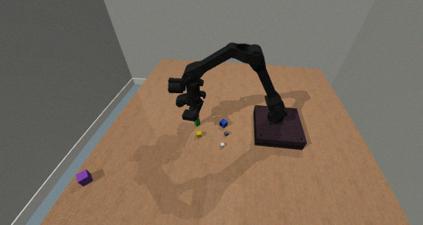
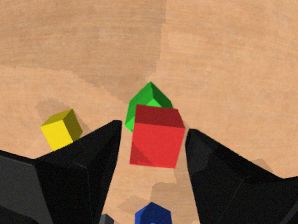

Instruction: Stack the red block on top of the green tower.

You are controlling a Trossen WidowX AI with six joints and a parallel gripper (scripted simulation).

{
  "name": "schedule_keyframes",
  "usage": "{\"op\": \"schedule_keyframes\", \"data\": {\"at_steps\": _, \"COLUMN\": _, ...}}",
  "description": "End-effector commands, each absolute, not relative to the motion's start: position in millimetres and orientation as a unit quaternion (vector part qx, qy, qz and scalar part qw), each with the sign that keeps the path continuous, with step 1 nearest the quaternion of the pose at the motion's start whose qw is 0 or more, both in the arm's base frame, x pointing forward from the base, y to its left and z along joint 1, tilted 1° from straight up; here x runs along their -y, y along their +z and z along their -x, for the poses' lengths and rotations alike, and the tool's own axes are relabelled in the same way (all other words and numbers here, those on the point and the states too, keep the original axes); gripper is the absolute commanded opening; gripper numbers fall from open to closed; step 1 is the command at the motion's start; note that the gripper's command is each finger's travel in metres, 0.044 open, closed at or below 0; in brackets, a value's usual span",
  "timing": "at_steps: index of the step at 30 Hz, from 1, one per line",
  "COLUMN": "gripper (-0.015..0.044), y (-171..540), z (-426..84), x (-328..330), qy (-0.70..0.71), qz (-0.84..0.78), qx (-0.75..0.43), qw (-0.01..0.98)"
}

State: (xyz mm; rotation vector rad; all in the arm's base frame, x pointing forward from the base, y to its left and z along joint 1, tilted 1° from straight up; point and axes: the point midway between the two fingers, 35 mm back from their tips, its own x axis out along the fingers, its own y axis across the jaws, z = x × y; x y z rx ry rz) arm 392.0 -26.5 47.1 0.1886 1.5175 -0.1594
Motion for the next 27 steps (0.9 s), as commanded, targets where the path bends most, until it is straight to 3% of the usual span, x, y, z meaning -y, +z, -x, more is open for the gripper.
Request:
{"op": "schedule_keyframes", "data": {"at_steps": 1, "gripper": 0.0263, "y": 46.8, "z": -392.1, "x": 26.6, "qy": -0.072, "qz": -0.085, "qx": -0.686, "qw": 0.719}}
{"op": "schedule_keyframes", "data": {"at_steps": 8, "gripper": 0.0440, "y": 46.8, "z": -392.1, "x": 26.6, "qy": -0.072, "qz": -0.085, "qx": -0.686, "qw": 0.719}}
{"op": "schedule_keyframes", "data": {"at_steps": 27, "gripper": 0.0440, "y": 46.8, "z": -392.1, "x": 26.6, "qy": -0.072, "qz": -0.085, "qx": -0.686, "qw": 0.719}}
